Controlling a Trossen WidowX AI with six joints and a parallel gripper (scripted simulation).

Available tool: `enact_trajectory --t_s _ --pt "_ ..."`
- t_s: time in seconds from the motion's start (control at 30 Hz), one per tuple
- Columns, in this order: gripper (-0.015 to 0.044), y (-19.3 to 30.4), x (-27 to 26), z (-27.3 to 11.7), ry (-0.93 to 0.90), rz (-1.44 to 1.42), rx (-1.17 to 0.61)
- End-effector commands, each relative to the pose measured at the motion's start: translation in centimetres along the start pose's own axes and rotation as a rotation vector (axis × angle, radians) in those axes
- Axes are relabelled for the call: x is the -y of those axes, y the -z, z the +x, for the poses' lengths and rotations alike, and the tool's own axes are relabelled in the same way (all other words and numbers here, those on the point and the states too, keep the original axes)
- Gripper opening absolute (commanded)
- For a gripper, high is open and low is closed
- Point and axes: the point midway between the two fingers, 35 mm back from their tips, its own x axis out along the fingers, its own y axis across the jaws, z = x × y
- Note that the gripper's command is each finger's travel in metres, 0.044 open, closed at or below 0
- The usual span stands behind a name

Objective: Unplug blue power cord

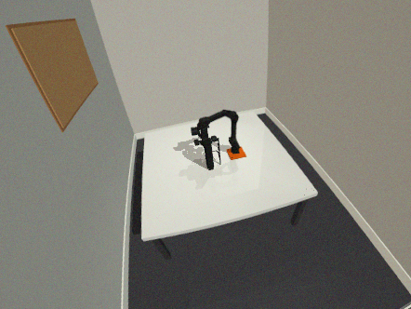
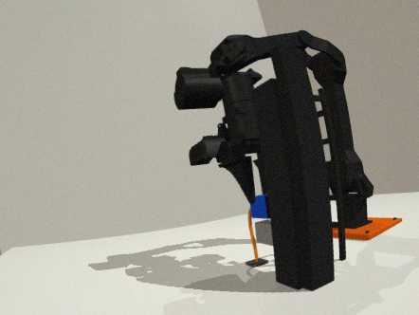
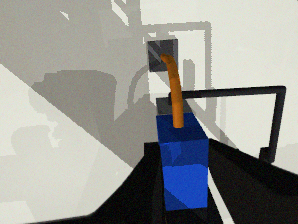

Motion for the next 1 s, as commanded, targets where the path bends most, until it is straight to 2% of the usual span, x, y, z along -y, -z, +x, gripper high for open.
enact_trajectory --t_s 0.0,0.4,0.53,0.97 --pt "0.0 -3.4 0.0 -0.4 -0.003 0.04 0.083" --pt "0.0 -5.3 0.4 -0.6 -0.001 0.041 0.083" --pt "0.0105 -4.1 0.4 -0.4 0.0 0.042 0.08" --pt "0.044 -5.2 0.4 -0.7 0.0 0.042 0.081"
